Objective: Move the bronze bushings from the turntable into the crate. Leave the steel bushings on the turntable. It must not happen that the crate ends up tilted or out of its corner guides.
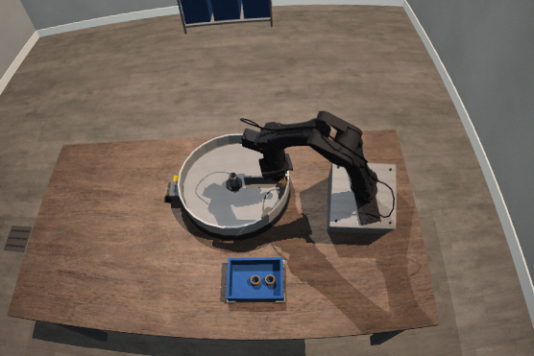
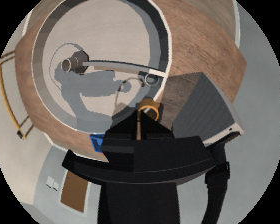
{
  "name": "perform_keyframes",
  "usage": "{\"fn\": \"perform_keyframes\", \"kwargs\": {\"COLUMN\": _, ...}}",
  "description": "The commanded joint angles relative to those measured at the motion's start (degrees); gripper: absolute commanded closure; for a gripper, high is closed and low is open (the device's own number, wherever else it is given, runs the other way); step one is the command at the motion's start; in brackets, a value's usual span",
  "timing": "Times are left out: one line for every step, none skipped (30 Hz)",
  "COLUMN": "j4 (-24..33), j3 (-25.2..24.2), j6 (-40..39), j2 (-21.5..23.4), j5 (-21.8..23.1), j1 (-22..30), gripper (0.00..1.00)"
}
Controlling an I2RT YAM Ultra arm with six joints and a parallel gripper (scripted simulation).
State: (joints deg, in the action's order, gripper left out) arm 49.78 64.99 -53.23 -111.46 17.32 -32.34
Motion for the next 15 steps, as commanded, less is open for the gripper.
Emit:
{"fn": "perform_keyframes", "kwargs": {"j4": 0.9, "j3": 1.7, "j6": -1.2, "j2": 2.1, "j5": -0.1, "j1": 0.9, "gripper": 1.00}}
{"fn": "perform_keyframes", "kwargs": {"j4": 0.9, "j3": 1.7, "j6": -1.2, "j2": 2.1, "j5": -0.1, "j1": 0.9, "gripper": 1.00}}
{"fn": "perform_keyframes", "kwargs": {"j4": 0.9, "j3": 1.8, "j6": -1.6, "j2": 2.2, "j5": 0.0, "j1": 1.3, "gripper": 1.00}}
{"fn": "perform_keyframes", "kwargs": {"j4": 1.0, "j3": 1.8, "j6": -2.0, "j2": 2.3, "j5": 0.2, "j1": 1.8, "gripper": 1.00}}
{"fn": "perform_keyframes", "kwargs": {"j4": 1.0, "j3": 1.9, "j6": -2.5, "j2": 2.4, "j5": 0.4, "j1": 2.2, "gripper": 1.00}}
{"fn": "perform_keyframes", "kwargs": {"j4": 1.0, "j3": 1.9, "j6": -3.1, "j2": 2.5, "j5": 0.5, "j1": 2.8, "gripper": 1.00}}
{"fn": "perform_keyframes", "kwargs": {"j4": 1.1, "j3": 2.0, "j6": -3.7, "j2": 2.7, "j5": 0.7, "j1": 3.4, "gripper": 1.00}}
{"fn": "perform_keyframes", "kwargs": {"j4": 1.1, "j3": 2.1, "j6": -4.4, "j2": 2.8, "j5": 0.8, "j1": 4.0, "gripper": 1.00}}
{"fn": "perform_keyframes", "kwargs": {"j4": 1.1, "j3": 2.2, "j6": -5.1, "j2": 3.0, "j5": 0.9, "j1": 4.8, "gripper": 1.00}}
{"fn": "perform_keyframes", "kwargs": {"j4": 1.2, "j3": 2.4, "j6": -5.9, "j2": 3.1, "j5": 1.0, "j1": 5.6, "gripper": 1.00}}
{"fn": "perform_keyframes", "kwargs": {"j4": 1.3, "j3": 2.6, "j6": -6.8, "j2": 3.2, "j5": 1.0, "j1": 6.4, "gripper": 1.00}}
{"fn": "perform_keyframes", "kwargs": {"j4": 1.4, "j3": 2.9, "j6": -7.7, "j2": 3.4, "j5": 1.0, "j1": 7.3, "gripper": 1.00}}
{"fn": "perform_keyframes", "kwargs": {"j4": 1.5, "j3": 3.2, "j6": -8.8, "j2": 3.5, "j5": 1.1, "j1": 8.3, "gripper": 1.00}}
{"fn": "perform_keyframes", "kwargs": {"j4": 1.6, "j3": 3.6, "j6": -9.8, "j2": 3.6, "j5": 1.1, "j1": 9.3, "gripper": 1.00}}
{"fn": "perform_keyframes", "kwargs": {"j4": 1.7, "j3": 4.0, "j6": -11.0, "j2": 3.7, "j5": 1.1, "j1": 10.4, "gripper": 1.00}}
